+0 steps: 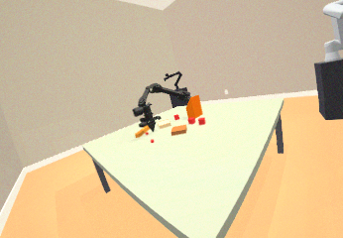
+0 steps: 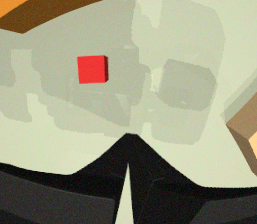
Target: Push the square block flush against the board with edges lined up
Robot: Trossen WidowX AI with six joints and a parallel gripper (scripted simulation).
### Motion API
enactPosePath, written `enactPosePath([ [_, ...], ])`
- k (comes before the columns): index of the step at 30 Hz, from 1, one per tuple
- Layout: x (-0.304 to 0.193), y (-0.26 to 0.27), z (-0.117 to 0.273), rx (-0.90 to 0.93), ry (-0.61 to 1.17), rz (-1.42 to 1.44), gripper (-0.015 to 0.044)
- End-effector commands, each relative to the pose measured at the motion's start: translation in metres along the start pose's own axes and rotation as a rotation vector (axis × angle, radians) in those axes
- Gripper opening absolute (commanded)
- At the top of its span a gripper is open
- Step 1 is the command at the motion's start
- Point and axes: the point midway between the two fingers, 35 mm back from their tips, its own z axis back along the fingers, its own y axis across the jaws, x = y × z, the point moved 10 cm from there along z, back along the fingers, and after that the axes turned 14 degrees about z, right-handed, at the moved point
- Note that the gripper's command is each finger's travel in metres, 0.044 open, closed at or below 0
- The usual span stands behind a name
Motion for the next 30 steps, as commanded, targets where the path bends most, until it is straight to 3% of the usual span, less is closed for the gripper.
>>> enactPosePath([
  [1,0.002,0.003,0.035,0.01,-0.005,-0.009,0.0],
  [8,-0.014,0.006,0.047,0.028,0.001,0.022,0.0],
  [16,-0.153,0.001,0.055,0.043,0.036,0.279,0.0],
  [24,-0.273,-0.053,0.05,0.019,0.015,0.536,0.0],
  [30,-0.29,-0.067,0.044,0.011,0.005,0.58,0.0],
])
